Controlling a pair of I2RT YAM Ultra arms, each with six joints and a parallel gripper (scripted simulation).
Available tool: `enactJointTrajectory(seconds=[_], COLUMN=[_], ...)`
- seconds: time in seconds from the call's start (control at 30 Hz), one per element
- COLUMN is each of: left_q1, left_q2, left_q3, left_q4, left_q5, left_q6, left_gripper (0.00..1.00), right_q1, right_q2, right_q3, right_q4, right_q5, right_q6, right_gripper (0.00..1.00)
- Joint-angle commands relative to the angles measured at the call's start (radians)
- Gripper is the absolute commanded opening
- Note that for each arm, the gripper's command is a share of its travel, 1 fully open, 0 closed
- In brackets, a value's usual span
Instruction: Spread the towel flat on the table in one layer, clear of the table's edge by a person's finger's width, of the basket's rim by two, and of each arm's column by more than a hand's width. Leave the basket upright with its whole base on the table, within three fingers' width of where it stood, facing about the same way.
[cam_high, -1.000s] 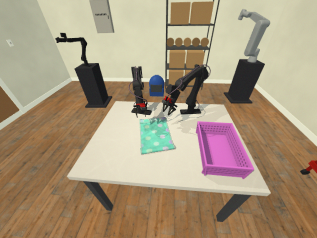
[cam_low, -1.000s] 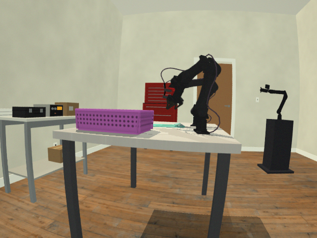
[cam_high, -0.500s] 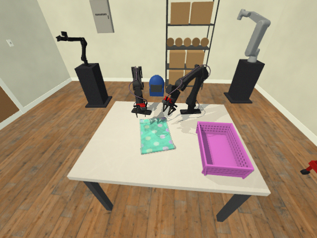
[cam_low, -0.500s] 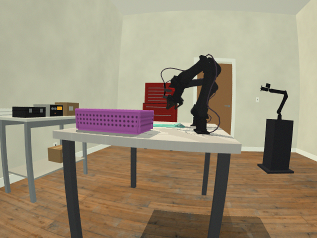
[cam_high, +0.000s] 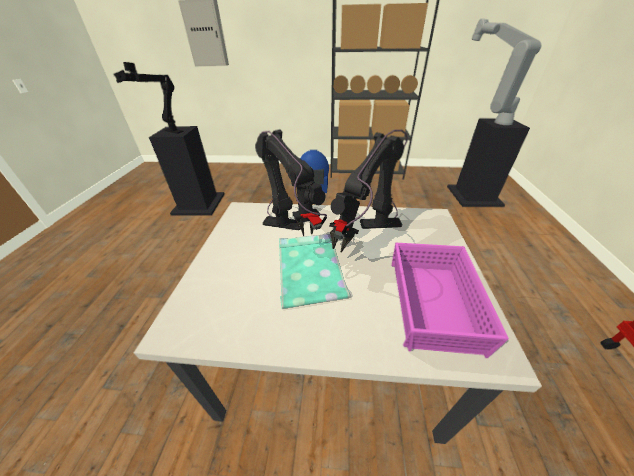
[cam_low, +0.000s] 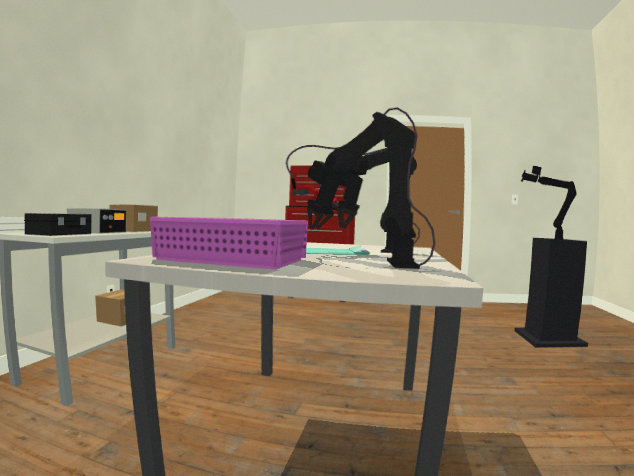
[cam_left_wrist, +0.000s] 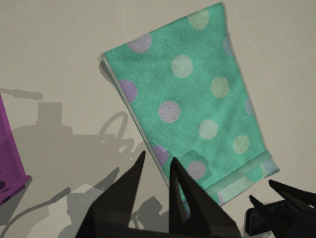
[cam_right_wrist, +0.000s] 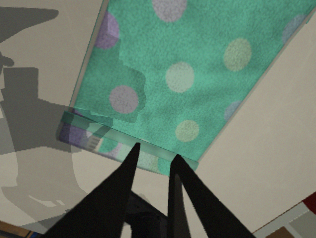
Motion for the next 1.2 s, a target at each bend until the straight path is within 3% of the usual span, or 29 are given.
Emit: enactJointTrajectory(seconds=[0.0,0.27,0.5,0.57,0.67,0.8,1.17], left_q1=[0.019,0.119,0.189,0.189,0.214,0.19,0.204], left_q2=[0.025,0.285,0.531,0.531,0.651,0.713,0.733], left_q3=[0.055,0.309,0.608,0.608,0.782,0.899,0.983], left_q4=[-0.019,-0.108,-0.242,-0.242,-0.341,-0.449,-0.523], left_q5=[-0.012,-0.03,-0.046,-0.046,-0.052,-0.064,-0.058], left_q6=[-0.056,-0.201,-0.341,-0.341,-0.409,-0.522,-0.531], left_gripper=[0.34,0.34,0.34,0.34,0.34,0.34,0.34], right_q1=[0.031,0.286,0.479,0.479,0.477,0.477,0.478], right_q2=[0.038,0.155,0.282,0.282,0.303,0.281,0.281], right_q3=[0.047,0.048,0.085,0.085,0.097,0.099,0.099], right_q4=[-0.085,-0.002,0.066,0.066,0.066,0.055,0.055], right_q5=[0.0,0.013,0.022,0.022,0.035,0.037,0.038], right_q6=[0.115,0.379,0.576,0.576,0.592,0.595,0.594], right_gripper=[0.34,0.34,0.34,0.34,0.34,0.34,0.34])
